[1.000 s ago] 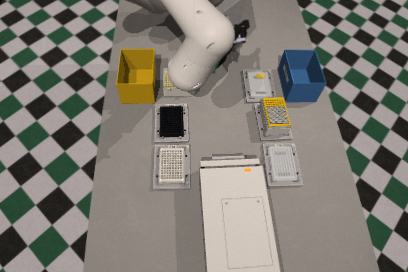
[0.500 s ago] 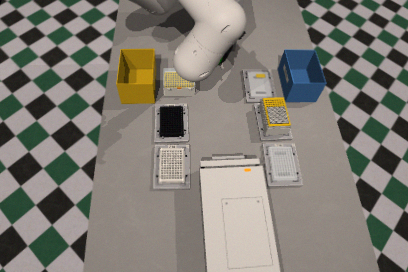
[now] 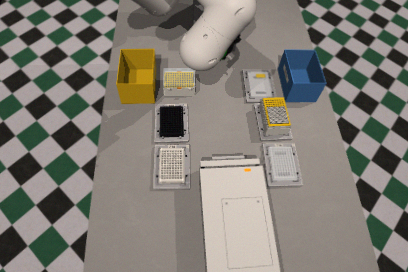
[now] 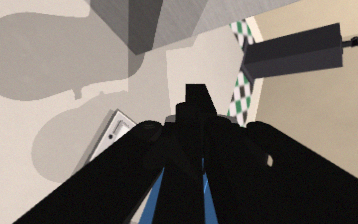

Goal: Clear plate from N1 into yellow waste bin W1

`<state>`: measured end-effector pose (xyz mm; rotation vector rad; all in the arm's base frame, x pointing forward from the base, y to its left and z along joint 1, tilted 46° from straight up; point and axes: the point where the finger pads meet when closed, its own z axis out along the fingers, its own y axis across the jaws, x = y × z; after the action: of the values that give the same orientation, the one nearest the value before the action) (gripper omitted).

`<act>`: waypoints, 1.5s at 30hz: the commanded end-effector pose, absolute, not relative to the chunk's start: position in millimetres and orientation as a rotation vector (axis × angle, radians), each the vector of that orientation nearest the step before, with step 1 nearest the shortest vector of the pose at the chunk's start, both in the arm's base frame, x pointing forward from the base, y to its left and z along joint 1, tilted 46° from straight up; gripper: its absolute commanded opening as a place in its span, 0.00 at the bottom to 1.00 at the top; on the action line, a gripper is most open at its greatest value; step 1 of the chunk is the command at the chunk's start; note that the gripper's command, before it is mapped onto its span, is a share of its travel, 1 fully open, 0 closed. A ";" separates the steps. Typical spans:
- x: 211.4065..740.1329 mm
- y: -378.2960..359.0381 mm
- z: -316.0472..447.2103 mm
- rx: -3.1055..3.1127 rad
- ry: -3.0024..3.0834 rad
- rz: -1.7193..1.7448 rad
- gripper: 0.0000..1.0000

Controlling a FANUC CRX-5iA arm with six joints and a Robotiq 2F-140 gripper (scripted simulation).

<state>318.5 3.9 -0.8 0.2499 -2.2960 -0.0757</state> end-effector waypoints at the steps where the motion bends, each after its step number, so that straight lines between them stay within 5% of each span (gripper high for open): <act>1: 322.5 -4.3 -1.6 0.456 -2.287 -0.081 0.10; 45: 384.2 -46.4 9.3 1.826 -1.531 -0.069 0.10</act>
<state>378.9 -45.7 7.7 1.7338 -1.6292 -0.0687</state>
